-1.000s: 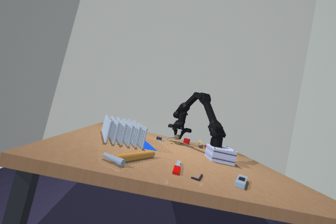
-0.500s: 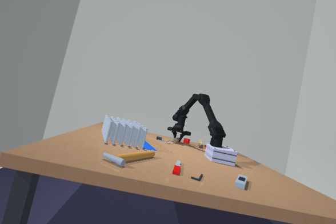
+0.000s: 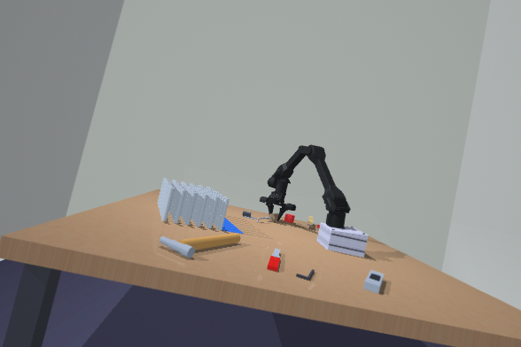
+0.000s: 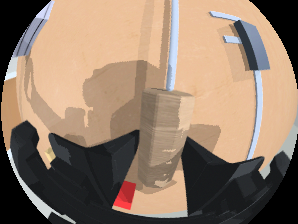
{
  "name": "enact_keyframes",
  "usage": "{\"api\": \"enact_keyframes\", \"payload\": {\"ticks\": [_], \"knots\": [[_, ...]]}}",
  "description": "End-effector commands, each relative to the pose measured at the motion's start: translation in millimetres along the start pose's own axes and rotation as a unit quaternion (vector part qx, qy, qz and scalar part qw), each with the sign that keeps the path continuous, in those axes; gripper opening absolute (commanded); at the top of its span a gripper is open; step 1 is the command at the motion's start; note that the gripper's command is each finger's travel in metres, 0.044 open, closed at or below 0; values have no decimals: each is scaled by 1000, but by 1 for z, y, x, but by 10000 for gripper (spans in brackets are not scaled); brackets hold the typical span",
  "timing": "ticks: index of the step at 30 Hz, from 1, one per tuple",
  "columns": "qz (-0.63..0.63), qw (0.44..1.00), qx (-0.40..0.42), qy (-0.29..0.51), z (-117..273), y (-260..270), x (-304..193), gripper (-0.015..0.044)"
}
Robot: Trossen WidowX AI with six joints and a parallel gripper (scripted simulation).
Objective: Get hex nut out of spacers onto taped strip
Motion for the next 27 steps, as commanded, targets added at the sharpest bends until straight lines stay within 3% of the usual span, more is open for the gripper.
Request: {"api": "enact_keyframes", "payload": {"ticks": [1,6,12,27], "knots": [[0,1000,0,0,0,0,0,315],[0,1000,0,0,0,0,0,440],[0,1000,0,0,67,-2,-1,440],[0,1000,0,0,70,-1,-1,440]]}}
Point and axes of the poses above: the point midway between the two fingers, 35 mm back from their tips, its own z axis back along the fingers, its own y axis across the jaws, x = y × z, the point moved 2 cm from there along z, back along the fingers, and after that the axes turned 8 degrees about -z, right-handed, at the moved point
